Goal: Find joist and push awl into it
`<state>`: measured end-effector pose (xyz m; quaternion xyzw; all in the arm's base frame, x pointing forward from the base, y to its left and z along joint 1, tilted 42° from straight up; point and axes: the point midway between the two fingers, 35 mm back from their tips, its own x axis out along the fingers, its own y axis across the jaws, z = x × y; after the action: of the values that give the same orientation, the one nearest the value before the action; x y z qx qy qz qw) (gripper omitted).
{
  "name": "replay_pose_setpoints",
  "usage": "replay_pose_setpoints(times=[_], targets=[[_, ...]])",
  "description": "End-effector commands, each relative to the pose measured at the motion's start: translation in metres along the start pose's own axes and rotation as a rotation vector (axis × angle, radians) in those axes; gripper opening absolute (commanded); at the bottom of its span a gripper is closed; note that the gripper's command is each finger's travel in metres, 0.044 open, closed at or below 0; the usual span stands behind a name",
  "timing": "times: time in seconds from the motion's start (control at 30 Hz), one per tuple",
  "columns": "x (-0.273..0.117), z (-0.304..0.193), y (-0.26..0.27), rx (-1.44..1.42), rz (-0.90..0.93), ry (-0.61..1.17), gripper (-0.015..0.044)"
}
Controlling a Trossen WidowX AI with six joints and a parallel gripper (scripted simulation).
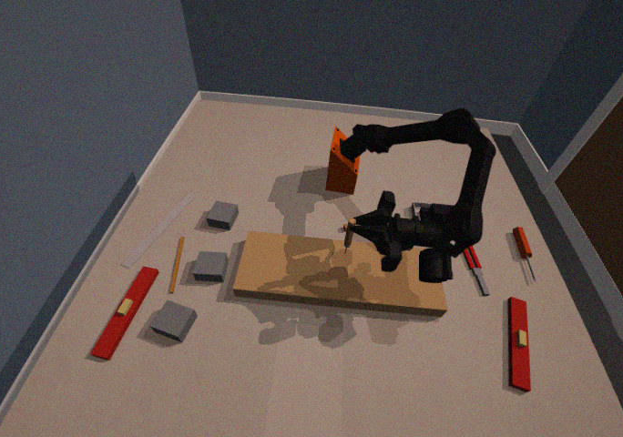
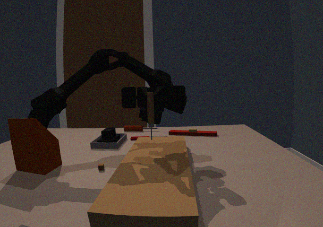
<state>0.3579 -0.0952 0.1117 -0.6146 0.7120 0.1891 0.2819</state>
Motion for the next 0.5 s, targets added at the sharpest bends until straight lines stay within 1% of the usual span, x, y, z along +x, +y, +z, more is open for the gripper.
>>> replay_pose_setpoints(times=[0.0,0.47], targets=[[0.000,-0.003,-0.001,0.012,0.003,0.015,0.0000],[0.000,0.012,-0.002,0.012,0.003,0.014,0.0000]])
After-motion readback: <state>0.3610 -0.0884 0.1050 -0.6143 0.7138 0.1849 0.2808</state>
